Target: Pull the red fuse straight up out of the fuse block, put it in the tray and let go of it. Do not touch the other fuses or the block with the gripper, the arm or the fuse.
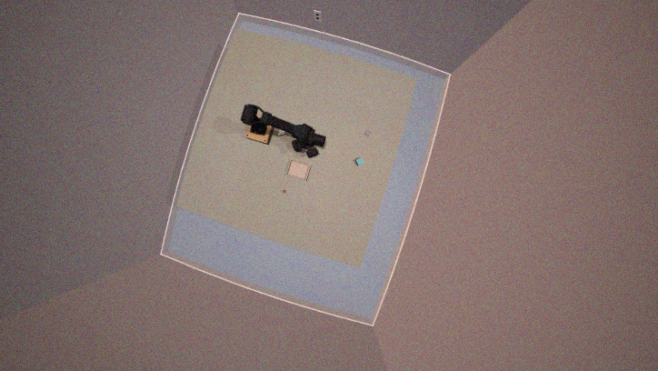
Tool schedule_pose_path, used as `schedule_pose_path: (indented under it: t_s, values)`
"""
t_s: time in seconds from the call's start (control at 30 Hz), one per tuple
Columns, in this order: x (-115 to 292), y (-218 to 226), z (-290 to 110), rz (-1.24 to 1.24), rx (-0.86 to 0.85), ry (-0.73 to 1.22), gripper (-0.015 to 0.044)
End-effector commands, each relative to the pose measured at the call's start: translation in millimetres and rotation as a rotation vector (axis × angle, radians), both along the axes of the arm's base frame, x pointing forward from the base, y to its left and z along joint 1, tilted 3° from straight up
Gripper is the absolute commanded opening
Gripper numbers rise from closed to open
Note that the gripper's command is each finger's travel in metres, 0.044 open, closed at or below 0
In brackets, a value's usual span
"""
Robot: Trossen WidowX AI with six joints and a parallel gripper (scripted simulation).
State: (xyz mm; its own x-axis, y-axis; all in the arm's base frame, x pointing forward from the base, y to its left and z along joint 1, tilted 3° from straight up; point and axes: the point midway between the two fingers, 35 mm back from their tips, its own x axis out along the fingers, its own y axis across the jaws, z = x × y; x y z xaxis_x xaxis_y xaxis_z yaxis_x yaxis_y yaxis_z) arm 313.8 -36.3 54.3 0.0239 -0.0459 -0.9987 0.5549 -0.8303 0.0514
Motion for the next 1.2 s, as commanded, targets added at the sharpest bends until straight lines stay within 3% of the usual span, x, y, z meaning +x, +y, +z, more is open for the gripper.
schedule_pose_path:
  t_s: [0.0,0.93,1.17]
  values:
    - [0.5,-0.4,3.4,-0.003,-0.004,-0.002,0.0000]
    - [-0.4,0.9,29.8,-0.002,-0.005,-0.002,0.0000]
    - [-0.4,-29.4,31.6,-0.002,-0.007,-0.002,0.0000]
